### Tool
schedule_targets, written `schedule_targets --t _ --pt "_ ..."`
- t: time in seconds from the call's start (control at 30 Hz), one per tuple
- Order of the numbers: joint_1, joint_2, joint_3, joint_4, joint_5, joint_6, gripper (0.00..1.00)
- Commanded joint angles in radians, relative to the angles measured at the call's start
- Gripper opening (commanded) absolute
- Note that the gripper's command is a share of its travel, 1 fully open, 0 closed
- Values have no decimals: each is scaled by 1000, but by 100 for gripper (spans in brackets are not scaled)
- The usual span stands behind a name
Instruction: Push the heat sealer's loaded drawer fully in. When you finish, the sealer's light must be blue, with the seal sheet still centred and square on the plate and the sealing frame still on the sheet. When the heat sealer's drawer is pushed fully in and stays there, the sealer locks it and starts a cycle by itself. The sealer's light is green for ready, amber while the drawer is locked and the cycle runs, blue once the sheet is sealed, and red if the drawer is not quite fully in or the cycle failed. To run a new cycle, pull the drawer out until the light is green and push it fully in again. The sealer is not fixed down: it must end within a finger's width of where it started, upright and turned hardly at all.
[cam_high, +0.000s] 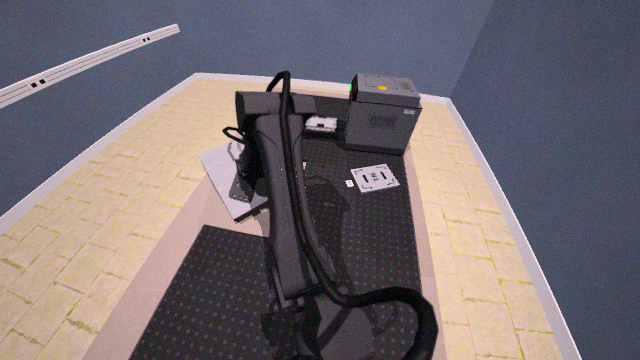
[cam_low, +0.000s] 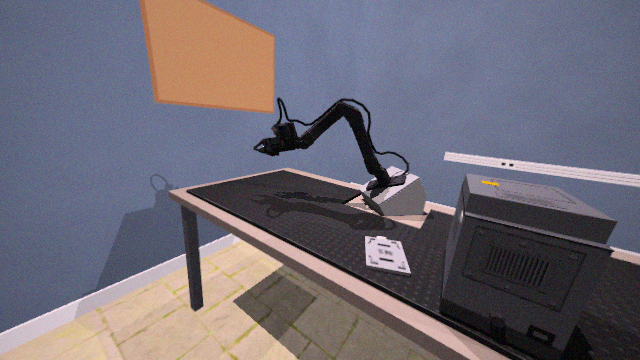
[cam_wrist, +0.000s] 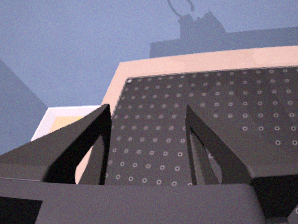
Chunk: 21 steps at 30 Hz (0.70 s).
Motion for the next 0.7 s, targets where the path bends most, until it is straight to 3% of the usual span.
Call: schedule_targets --t 0.0,0.07,0.2,0.37,0.5,0.67 --pt "12 -39 48 -62 -44 -18 45" --pt "-4 -42 58 -104 -76 -21 45" --pt "36 -38 55 -98 -59 -25 45" --pt "95 14 45 -50 14 -38 45" --pt "73 -31 72 -173 -94 -48 45" --pt "148 18 61 -153 -26 -57 45"
